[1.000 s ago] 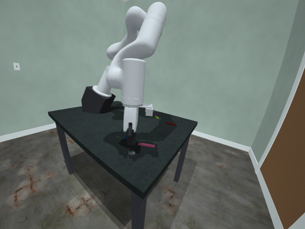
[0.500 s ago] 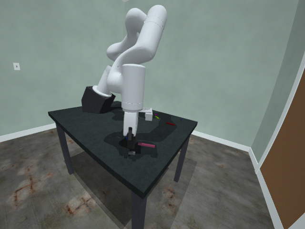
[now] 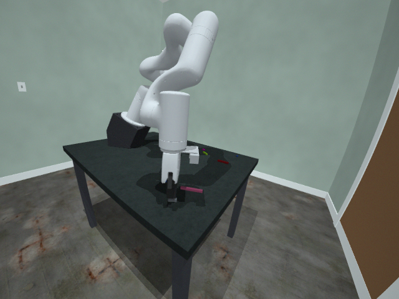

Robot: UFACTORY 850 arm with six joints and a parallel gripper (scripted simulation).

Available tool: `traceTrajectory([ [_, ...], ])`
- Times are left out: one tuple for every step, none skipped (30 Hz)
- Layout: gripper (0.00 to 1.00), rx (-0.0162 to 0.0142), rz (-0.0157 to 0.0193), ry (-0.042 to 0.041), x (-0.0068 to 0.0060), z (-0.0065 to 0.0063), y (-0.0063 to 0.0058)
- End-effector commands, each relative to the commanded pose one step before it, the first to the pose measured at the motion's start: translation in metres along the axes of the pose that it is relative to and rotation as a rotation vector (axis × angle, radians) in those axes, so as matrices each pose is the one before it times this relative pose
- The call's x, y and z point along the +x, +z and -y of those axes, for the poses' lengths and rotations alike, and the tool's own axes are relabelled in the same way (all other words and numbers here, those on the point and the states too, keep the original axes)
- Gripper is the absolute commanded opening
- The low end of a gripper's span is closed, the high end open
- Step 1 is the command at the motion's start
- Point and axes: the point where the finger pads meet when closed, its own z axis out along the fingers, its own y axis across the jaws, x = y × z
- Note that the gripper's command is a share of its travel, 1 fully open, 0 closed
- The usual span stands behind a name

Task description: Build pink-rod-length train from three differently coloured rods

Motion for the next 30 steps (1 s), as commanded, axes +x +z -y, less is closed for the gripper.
traceTrajectory([
  [0.24, -0.00186, -0.00084, -0.00039, 0.00054, -0.00101, 0.00261],
  [0.24, 0.0, 0.0, 0.0, 0.0, 0.0, 0.00085],
  [0.24, 0.0, 0.0, 0.0, 0.0, -0.00001, 0.00077],
  [0.24, 0.0, 0.0, 0.0, 0.0, 0.0, 0.00069],
  [0.24, 0.0, 0.0, 0.0, 0.0, 0.0, 0.00061],
  [0.24, 0.0, 0.0, 0.0, 0.0, 0.0, 0.00053],
  [0.24, 0.0, 0.0, 0.0, 0.0, 0.0, 0.00045],
  [0.24, 0.0, 0.0, 0.0, 0.0, 0.0, 0.0],
  [0.24, 0.0, 0.0, 0.0, 0.0, 0.0, 0.0],
  [0.24, 0.0, 0.0, 0.0, 0.0, 0.0, 0.00038],
  [0.24, 0.0, 0.0, 0.0, 0.0, 0.0, 0.0003],
  [0.24, 0.0, 0.0, 0.0, 0.0, 0.0, 0.00024],
  [0.24, 0.0, 0.0, 0.0, 0.0, 0.0, 0.00018],
  [0.24, 0.0, 0.0, 0.0, 0.0, 0.0, 0.00012],
  [0.24, 0.0, 0.0, 0.0, 0.0, 0.0, 0.00008],
  [0.24, 0.0, 0.0, 0.0, 0.0, 0.0, 0.00004],
  [0.24, 0.0, 0.0, 0.0, 0.0, 0.0, 0.00002],
  [0.24, 0.0, 0.0, 0.0, 0.0, 0.0, 0.0],
  [0.24, 0.0, 0.0, 0.0, 0.0, 0.0, 0.0],
  [0.24, 0.0, 0.0, 0.0, 0.0, 0.0, 0.0],
  [0.24, 0.0, 0.0, 0.0, 0.0, 0.0, 0.0],
  [0.24, 0.0, 0.0, 0.0, 0.0, 0.0, 0.0],
  [0.24, 0.0, 0.0, 0.0, 0.0, 0.0, 0.0],
  [0.24, 0.0, 0.0, 0.0, 0.0, 0.0, 0.0],
  [0.24, 0.0, 0.0, 0.0, 0.0, 0.0, 0.0],
  [0.24, 0.0, 0.0, 0.0, 0.0, 0.0, 0.0],
  [0.24, 0.0, 0.0, 0.0, 0.0, 0.0, 0.0],
  [0.24, 0.0, 0.0, 0.0, 0.0, 0.0, 0.0],
  [0.24, 0.0, 0.0, 0.0, 0.0, 0.0, 0.0],
  [0.24, 0.0, 0.0, 0.0, 0.0, 0.0, 0.0],
])
